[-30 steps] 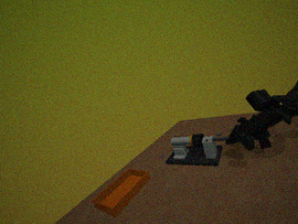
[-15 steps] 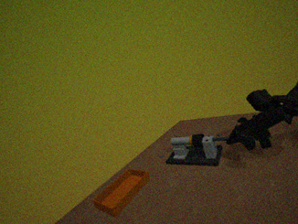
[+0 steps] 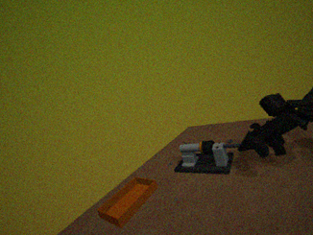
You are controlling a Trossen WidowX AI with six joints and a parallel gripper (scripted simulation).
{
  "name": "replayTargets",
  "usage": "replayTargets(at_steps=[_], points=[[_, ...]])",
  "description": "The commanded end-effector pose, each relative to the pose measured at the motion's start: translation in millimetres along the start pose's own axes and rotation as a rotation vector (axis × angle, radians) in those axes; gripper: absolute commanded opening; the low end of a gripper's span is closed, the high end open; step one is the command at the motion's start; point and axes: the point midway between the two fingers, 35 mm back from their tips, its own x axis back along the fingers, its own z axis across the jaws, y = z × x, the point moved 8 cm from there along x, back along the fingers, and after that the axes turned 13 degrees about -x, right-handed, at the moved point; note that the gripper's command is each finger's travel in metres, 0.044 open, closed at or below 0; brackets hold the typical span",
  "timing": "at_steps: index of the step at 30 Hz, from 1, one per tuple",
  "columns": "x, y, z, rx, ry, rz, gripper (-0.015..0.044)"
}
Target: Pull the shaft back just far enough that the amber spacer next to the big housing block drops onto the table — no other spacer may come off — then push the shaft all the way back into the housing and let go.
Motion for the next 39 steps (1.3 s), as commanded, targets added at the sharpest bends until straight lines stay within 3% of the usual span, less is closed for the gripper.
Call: replayTargets(at_steps=[1,39], points=[[0.6,0.5,-0.2,0.003,-0.002,0.0,0.0],[4.1,2.5,0.2,0.003,-0.002,0.0,0.0]])
